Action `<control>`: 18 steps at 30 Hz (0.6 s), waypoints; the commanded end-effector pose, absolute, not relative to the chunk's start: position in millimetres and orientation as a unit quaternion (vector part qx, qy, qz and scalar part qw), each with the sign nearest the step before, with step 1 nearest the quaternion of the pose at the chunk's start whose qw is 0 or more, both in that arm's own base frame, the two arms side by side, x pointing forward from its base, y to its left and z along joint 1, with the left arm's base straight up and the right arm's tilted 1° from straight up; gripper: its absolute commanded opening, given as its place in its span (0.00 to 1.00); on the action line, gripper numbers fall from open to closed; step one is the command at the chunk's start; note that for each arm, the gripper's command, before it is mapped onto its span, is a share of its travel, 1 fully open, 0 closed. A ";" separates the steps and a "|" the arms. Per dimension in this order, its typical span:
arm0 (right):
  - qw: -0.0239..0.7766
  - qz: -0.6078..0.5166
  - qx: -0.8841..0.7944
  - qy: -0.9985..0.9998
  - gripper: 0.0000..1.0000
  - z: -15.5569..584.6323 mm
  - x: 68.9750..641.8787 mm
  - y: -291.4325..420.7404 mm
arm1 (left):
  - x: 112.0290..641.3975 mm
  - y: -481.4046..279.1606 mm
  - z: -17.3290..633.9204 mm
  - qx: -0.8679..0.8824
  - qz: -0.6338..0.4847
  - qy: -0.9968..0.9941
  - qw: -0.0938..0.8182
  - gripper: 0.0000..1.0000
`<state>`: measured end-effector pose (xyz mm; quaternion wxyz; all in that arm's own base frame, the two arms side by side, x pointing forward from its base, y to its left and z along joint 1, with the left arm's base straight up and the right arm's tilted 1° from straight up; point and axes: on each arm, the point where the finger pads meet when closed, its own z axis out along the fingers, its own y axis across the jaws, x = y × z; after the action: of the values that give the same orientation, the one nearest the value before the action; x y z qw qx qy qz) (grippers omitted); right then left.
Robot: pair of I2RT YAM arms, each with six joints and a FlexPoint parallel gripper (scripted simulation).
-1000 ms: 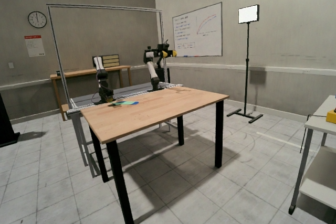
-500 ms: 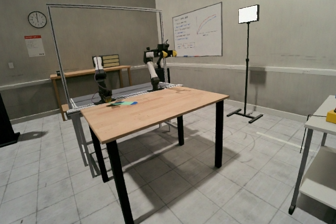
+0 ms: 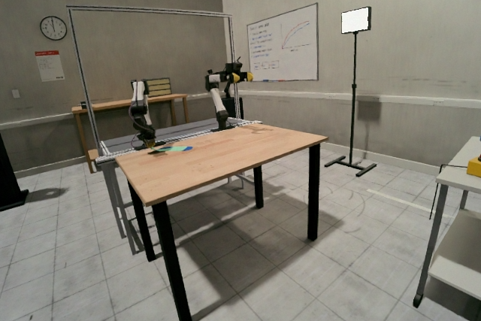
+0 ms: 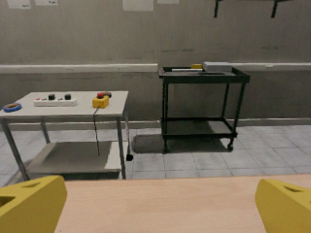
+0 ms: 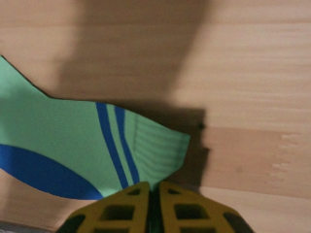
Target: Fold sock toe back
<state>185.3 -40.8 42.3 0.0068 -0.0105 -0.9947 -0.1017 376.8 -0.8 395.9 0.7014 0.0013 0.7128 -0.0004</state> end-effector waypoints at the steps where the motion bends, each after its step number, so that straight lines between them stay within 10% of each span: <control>1: 0.006 -0.097 0.009 -0.995 0.05 44.9 189.9 -50.2 | 375.4 0.0 402.1 0.000 0.000 0.707 0.707 1.00; 18: -0.005 -0.099 -0.002 -0.995 0.05 45.7 190.0 -64.0 | 375.4 0.0 402.1 0.000 0.000 0.707 0.707 1.00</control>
<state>186.9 -60.4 41.1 0.0080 -0.0022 -0.9948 -0.1016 376.8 -0.8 395.9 0.7014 0.0013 0.7128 -0.0004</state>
